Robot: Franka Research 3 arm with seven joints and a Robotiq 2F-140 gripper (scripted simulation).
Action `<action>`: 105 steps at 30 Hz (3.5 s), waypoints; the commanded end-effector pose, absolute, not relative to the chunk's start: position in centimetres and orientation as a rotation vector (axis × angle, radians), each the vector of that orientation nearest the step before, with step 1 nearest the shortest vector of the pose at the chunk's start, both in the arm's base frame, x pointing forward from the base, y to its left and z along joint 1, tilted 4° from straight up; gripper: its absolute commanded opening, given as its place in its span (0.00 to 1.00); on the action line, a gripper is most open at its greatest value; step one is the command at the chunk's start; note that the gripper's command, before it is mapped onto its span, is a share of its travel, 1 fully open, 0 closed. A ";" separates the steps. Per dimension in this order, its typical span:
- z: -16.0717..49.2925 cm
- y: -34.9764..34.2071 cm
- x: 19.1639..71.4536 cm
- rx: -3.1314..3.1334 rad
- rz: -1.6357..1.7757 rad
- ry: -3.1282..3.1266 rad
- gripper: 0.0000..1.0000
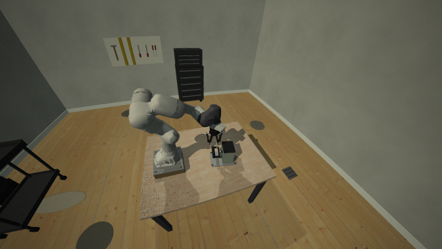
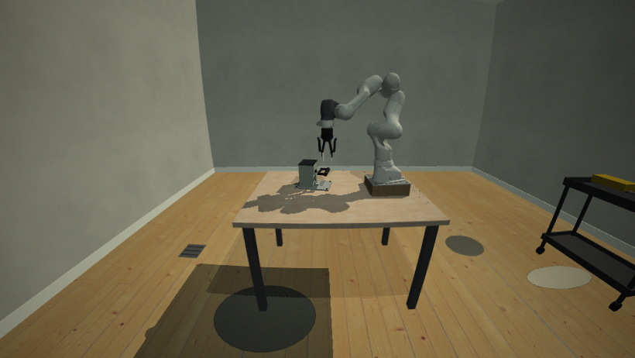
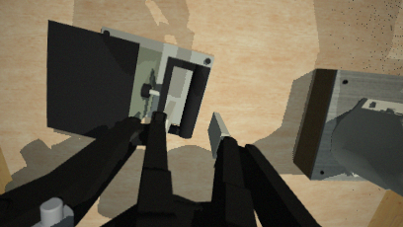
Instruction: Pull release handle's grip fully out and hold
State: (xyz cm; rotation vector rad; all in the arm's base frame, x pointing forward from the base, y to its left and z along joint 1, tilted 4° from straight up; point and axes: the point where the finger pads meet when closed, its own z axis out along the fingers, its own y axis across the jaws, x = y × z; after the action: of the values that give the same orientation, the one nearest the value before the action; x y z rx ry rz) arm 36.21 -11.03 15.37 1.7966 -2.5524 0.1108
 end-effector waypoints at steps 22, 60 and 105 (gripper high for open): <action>13.9 -11.2 36.2 1.802 0.107 -2.547 0.32; 10.8 -11.4 36.3 1.802 0.107 -2.547 0.32; 10.7 -11.4 36.3 1.802 0.107 -2.547 0.32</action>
State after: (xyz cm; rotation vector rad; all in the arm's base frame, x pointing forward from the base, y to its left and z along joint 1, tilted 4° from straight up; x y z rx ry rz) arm 36.27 -11.44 10.83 1.7937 -2.5516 0.1061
